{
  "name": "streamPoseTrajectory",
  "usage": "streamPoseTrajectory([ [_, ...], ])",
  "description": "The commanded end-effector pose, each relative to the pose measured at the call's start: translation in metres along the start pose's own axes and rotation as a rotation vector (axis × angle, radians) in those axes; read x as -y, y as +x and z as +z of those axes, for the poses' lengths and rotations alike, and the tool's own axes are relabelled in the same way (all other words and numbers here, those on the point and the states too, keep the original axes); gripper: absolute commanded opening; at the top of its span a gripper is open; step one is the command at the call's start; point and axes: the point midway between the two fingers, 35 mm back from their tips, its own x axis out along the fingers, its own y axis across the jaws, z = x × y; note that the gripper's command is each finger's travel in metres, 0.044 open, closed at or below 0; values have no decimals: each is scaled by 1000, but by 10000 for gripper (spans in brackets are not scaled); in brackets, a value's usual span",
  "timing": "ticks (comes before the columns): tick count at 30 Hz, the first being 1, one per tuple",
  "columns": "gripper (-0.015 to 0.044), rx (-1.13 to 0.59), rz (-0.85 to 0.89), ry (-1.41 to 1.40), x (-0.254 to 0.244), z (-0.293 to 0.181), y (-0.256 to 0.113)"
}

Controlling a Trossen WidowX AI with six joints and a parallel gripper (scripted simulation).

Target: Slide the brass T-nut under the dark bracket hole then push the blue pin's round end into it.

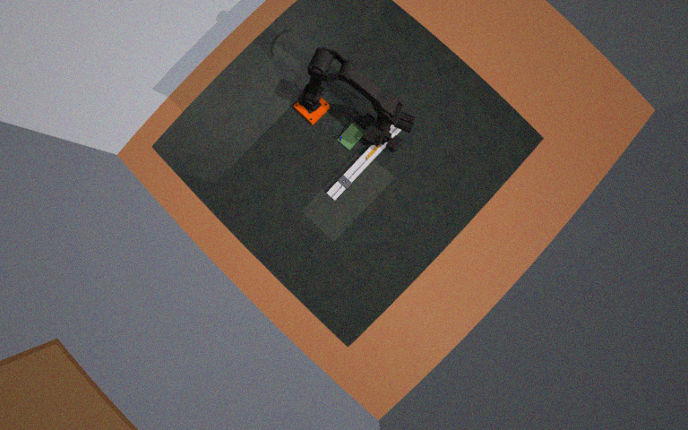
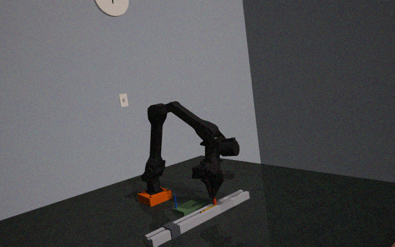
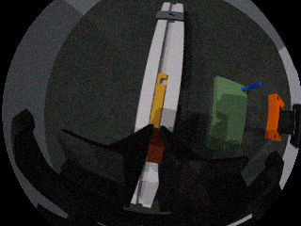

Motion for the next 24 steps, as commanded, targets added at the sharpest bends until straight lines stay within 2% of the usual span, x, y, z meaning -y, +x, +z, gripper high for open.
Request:
streamPoseTrajectory([
  [1,-150,-4,-11,-7,-1,-1,0],
  [24,-150,-4,-55,-21,-3,-1,0],
])
